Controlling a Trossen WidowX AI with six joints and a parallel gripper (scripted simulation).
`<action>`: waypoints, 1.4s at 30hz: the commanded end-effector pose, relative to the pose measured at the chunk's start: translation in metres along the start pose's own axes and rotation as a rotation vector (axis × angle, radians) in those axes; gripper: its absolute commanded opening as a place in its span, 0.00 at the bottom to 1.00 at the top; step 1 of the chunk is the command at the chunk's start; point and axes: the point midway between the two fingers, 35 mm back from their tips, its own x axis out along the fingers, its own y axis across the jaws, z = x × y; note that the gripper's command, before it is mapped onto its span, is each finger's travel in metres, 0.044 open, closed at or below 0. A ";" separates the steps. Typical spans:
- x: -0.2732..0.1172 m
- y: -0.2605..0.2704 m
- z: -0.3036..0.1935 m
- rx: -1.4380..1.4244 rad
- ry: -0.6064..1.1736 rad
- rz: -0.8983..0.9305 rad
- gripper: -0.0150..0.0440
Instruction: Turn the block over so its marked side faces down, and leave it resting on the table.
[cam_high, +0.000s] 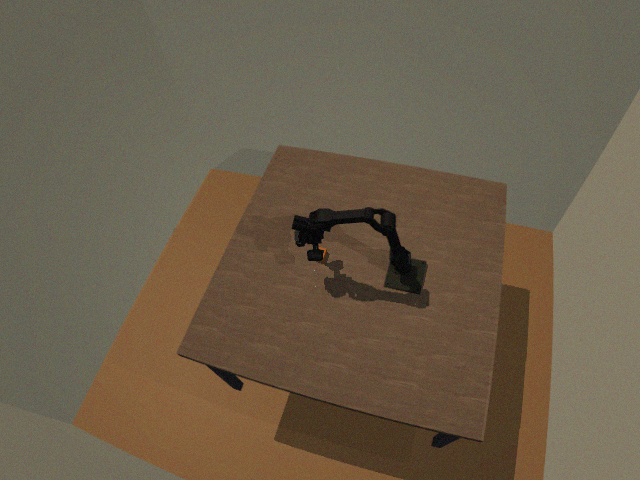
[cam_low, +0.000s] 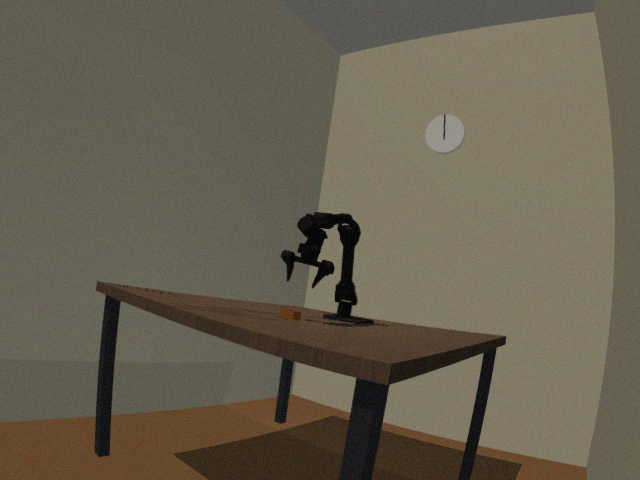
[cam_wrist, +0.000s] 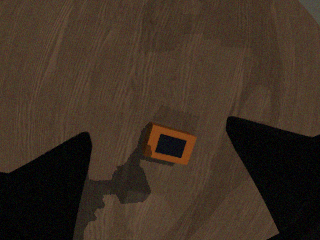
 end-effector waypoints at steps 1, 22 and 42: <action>0.021 -0.030 -0.045 0.404 0.294 0.062 1.00; 0.055 -0.026 -0.053 0.411 0.298 0.063 1.00; 0.087 -0.023 -0.060 0.411 0.298 0.063 1.00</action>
